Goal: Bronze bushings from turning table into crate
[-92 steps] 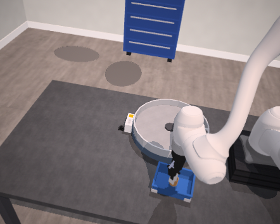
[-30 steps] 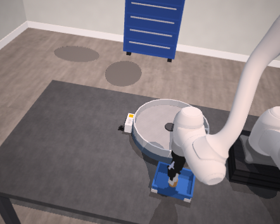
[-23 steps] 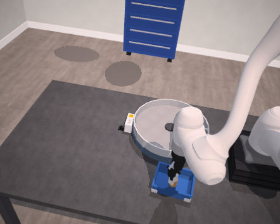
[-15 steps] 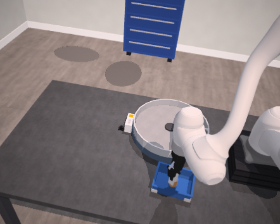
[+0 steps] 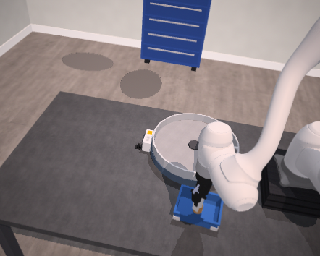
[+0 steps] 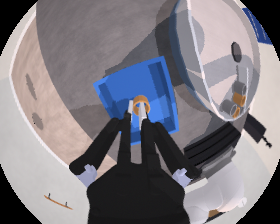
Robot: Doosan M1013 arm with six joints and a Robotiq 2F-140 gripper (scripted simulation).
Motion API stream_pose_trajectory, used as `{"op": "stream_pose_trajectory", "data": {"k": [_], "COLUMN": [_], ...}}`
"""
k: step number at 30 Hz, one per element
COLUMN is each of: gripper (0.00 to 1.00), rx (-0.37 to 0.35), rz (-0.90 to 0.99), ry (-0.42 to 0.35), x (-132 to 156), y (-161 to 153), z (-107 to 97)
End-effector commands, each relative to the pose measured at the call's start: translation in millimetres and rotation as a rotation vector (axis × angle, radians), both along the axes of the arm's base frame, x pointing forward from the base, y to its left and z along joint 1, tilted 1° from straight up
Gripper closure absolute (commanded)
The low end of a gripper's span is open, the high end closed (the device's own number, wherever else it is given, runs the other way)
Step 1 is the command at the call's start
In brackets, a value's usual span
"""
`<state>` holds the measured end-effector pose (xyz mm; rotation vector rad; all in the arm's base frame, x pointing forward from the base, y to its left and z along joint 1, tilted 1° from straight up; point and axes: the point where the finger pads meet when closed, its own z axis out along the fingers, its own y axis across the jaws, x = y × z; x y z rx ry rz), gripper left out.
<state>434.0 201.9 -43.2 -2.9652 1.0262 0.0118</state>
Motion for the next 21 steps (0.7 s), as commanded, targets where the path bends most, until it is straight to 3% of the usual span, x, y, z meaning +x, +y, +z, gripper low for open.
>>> {"op": "stream_pose_trajectory", "data": {"k": [1,10,21], "gripper": [0.90,0.90,0.90], "rx": [0.002,0.002,0.002], "rz": [-0.004,-0.004,-0.004], "ry": [0.002,0.002,0.002], "x": [-2.1,-1.9,-1.5], "y": [1.5,1.3,0.9], "z": [0.3,20.7,70.4]}}
